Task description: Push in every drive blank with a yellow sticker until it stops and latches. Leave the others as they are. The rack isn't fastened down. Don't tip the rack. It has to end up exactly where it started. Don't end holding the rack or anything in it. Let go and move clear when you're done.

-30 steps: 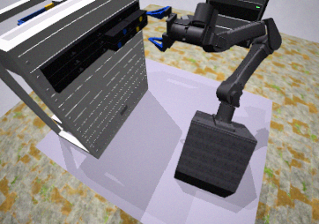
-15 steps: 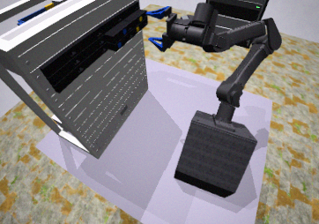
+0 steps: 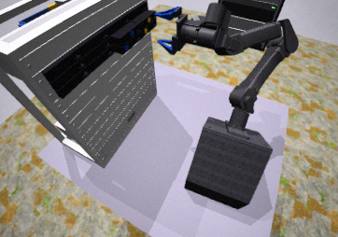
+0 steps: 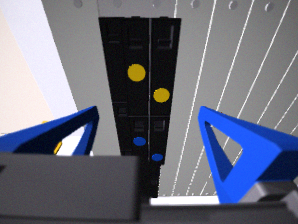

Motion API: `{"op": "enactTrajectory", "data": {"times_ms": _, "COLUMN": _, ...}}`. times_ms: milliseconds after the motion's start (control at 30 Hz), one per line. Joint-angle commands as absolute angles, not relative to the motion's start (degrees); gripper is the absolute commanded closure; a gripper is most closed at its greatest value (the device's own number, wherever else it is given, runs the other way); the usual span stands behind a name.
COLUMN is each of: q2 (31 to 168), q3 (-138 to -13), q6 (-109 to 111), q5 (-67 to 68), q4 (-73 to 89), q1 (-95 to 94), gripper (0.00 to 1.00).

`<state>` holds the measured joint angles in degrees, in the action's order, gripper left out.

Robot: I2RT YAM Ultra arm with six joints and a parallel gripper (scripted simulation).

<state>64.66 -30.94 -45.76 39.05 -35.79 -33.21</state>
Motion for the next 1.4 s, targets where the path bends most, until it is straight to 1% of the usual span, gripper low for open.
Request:
{"op": "enactTrajectory", "data": {"times_ms": 0, "q2": 63.2, "q3": -32.6, "q6": -45.4, "q5": 38.0, "q4": -34.7, "q1": -33.2, "gripper": 1.0}}
{"op": "enactTrajectory", "data": {"times_ms": 1133, "q2": 63.2, "q3": -32.6, "q6": -45.4, "q5": 38.0, "q4": -34.7, "q1": -33.2, "gripper": 1.0}}
{"op": "enactTrajectory", "data": {"times_ms": 1233, "q2": 61.8, "q3": -29.4, "q6": -45.4, "q5": 38.0, "q4": -34.1, "q1": -33.2, "gripper": 1.0}}
{"op": "enactTrajectory", "data": {"times_ms": 1367, "q2": 56.6, "q3": -26.7, "q6": -45.3, "q5": 38.0, "q4": -31.7, "q1": -33.0, "gripper": 1.0}}
